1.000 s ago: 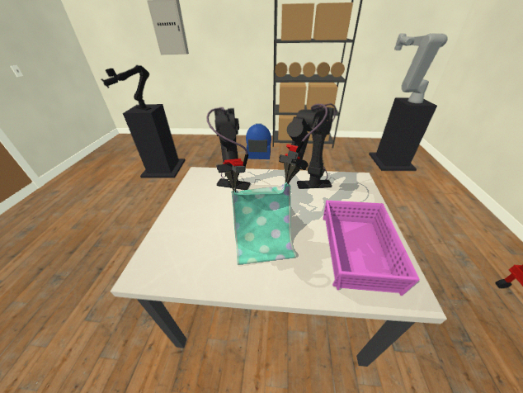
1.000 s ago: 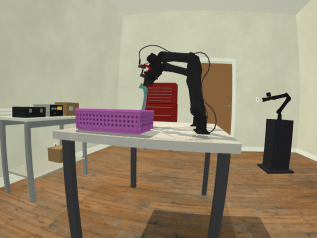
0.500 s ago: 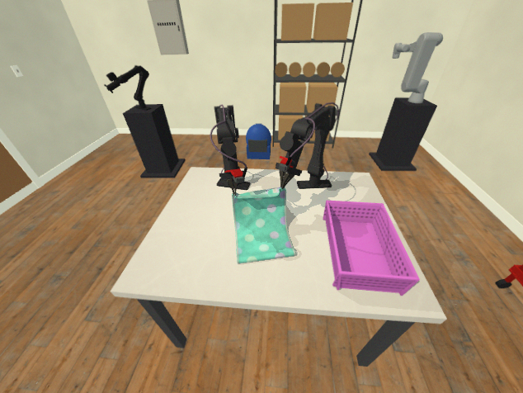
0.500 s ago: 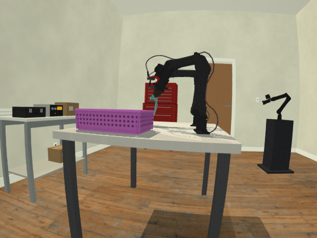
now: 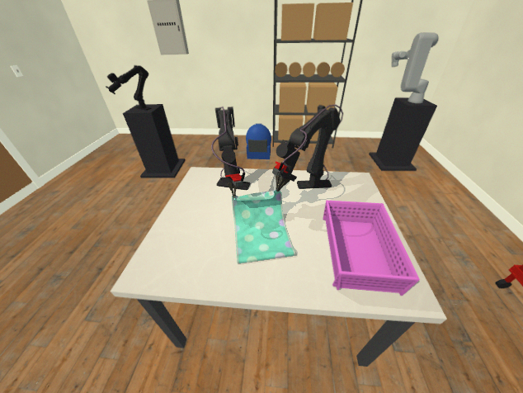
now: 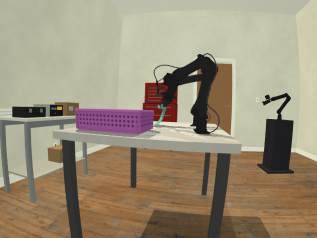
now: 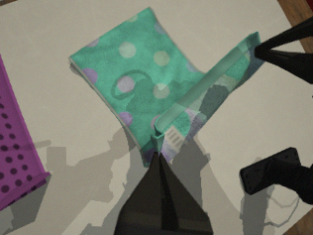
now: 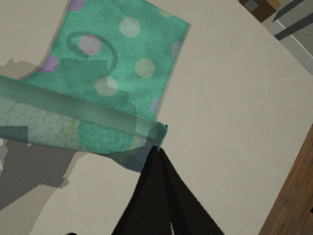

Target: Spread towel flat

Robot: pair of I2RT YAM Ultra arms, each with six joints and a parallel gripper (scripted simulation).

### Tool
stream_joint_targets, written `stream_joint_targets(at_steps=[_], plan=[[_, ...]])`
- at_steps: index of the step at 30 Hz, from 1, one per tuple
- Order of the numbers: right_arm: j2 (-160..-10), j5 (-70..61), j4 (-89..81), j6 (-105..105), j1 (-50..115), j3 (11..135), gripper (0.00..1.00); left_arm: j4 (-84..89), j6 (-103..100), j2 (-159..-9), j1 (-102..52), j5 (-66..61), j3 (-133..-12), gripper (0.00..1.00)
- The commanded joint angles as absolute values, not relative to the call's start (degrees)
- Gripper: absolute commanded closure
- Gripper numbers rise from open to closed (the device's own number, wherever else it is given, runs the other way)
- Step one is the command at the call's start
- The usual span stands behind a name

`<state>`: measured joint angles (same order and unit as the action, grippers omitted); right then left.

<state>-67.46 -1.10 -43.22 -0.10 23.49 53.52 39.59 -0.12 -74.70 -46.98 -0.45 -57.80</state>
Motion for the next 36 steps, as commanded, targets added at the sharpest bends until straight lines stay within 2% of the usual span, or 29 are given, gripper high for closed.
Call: stream_joint_targets(at_steps=[1,2,4,8,12,13,19,28,36], plan=[[-63.9,0.4,-39.7,-0.5,22.5,49.4,1.0,36.4,-0.3,-72.1,-48.6,0.5,-54.5,1.0],[-61.1,0.4,-38.3,-0.4,22.3,44.7,1.0,34.0,-0.2,-70.9,-50.5,0.3,-50.6,1.0],[-60.4,0.4,-38.0,-0.5,22.2,44.2,1.0,33.5,-0.3,-70.7,-50.7,0.5,-50.3,1.0],[-54.2,0.4,-35.6,-0.5,21.8,35.3,1.0,28.3,-0.3,-68.8,-54.8,0.3,-42.9,1.0],[-53.3,0.3,-35.5,-0.6,21.7,34.8,1.0,27.8,-0.5,-68.5,-54.4,0.6,-43.7,1.0],[-50.6,0.4,-34.7,-0.5,21.5,30.9,1.0,25.4,-0.3,-68.2,-57.1,0.4,-39.4,1.0],[-45.8,0.4,-35.9,-0.5,21.1,24.6,1.0,20.0,-0.2,-67.8,-61.0,0.4,-33.6,1.0],[-50.1,0.3,-40.9,-0.6,20.3,26.9,1.0,14.8,-0.3,-70.2,-64.8,0.5,-28.9,1.0],[-54.0,0.4,-44.6,-0.4,19.9,24.0,1.0,8.4,-0.3,-72.0,-68.9,0.2,-24.4,1.0]])
